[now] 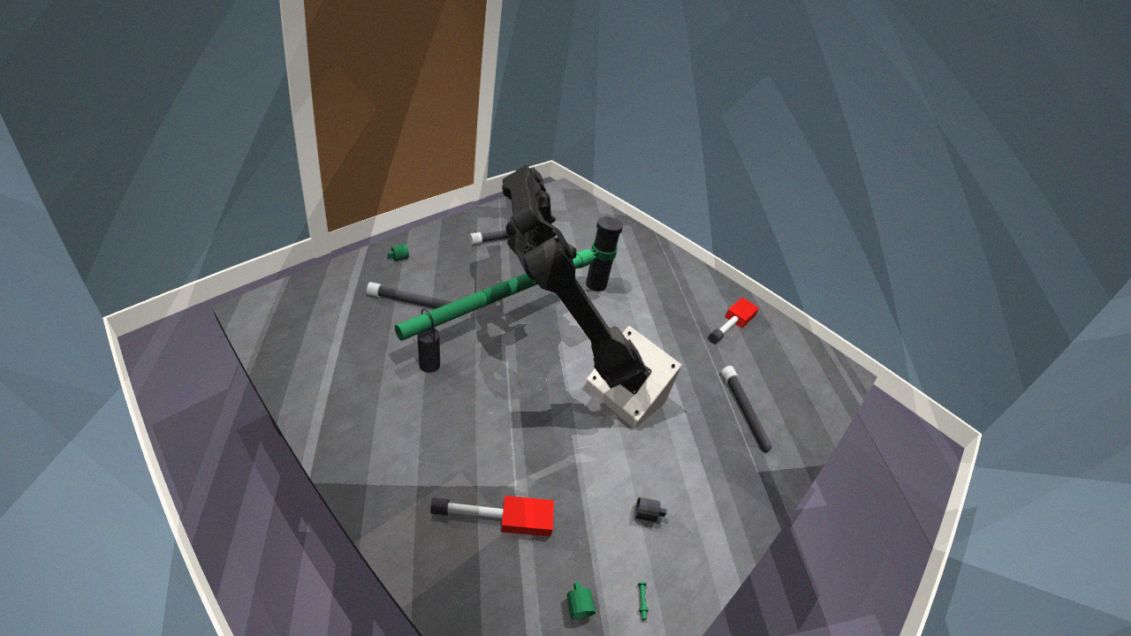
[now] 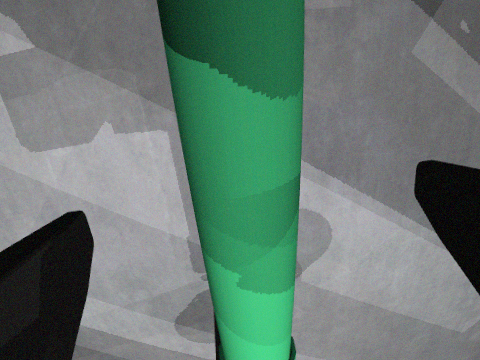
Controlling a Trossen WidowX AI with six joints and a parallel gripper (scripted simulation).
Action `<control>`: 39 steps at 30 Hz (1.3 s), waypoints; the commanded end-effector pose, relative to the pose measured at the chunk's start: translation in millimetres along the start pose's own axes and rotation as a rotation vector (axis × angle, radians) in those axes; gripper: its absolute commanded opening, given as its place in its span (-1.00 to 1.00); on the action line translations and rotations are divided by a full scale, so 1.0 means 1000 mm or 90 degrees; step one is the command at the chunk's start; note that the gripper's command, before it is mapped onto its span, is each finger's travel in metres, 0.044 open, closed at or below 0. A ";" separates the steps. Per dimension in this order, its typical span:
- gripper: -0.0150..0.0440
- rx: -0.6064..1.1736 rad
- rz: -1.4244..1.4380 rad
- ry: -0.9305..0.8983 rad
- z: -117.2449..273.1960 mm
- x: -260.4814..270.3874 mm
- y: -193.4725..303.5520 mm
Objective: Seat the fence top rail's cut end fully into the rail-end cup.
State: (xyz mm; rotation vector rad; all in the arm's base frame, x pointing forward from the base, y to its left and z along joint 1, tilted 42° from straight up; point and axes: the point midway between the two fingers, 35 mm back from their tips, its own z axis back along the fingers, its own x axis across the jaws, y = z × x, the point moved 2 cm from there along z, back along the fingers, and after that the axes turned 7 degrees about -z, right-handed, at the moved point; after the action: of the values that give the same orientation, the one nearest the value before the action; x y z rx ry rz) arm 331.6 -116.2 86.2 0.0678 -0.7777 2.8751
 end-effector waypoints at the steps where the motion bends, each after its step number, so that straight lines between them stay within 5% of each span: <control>1: 1.00 0.000 -0.001 0.000 0.009 0.000 0.001; 7: 1.00 0.000 -0.001 -0.002 0.046 0.004 0.000; 39: 1.00 0.000 -0.001 -0.002 0.046 0.004 0.000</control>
State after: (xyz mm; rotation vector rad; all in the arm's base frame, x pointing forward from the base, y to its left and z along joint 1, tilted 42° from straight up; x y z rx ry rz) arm 327.6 -138.7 126.8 0.0674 -0.7802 2.8680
